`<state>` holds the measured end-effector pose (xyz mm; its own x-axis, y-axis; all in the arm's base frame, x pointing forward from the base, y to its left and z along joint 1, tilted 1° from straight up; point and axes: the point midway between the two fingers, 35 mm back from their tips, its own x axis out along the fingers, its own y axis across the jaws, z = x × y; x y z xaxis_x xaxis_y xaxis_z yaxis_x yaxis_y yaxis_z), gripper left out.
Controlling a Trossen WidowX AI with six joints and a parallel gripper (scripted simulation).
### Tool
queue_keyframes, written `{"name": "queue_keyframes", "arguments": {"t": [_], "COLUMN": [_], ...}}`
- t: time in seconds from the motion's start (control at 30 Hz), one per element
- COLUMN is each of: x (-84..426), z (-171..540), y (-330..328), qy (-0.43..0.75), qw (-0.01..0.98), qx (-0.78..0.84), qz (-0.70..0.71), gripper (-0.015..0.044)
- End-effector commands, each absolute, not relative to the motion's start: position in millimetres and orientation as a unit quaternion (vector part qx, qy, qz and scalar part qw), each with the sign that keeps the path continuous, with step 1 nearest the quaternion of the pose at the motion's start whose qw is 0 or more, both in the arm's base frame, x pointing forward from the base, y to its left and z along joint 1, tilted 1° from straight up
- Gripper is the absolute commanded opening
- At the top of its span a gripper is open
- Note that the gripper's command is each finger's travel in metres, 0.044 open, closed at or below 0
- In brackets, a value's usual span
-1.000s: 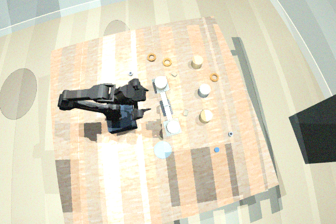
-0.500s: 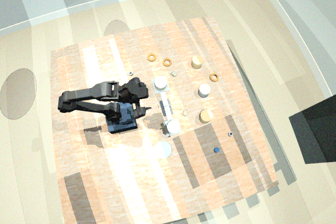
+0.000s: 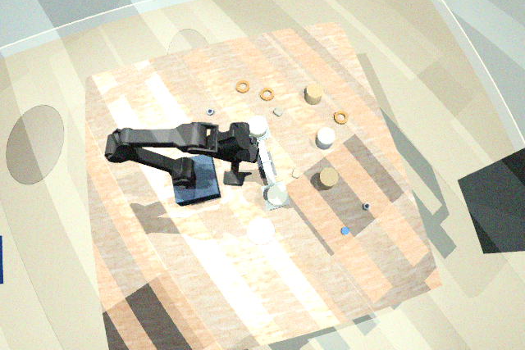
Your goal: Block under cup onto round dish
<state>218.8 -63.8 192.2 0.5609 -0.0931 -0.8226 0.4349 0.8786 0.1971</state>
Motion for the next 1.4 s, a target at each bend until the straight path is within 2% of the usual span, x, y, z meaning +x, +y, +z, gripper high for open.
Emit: {"name": "queue_keyframes", "arguments": {"t": [0.0, 0.5, 1.13, 1.37], "x": [227.6, 260.2, 287.3, 287.9], "z": [189.4, 162.0, 98.9, 94.9], "y": [-73.8, -115.0, -169.6, -171.5], "qy": [0.454, 0.487, 0.471, 0.47], "qw": [0.841, 0.715, 0.494, 0.486], "qx": [0.23, 0.386, 0.529, 0.533], "qz": [-0.184, -0.321, -0.503, -0.509], "gripper": [0.044, 0.044, 0.044, 0.044]}}
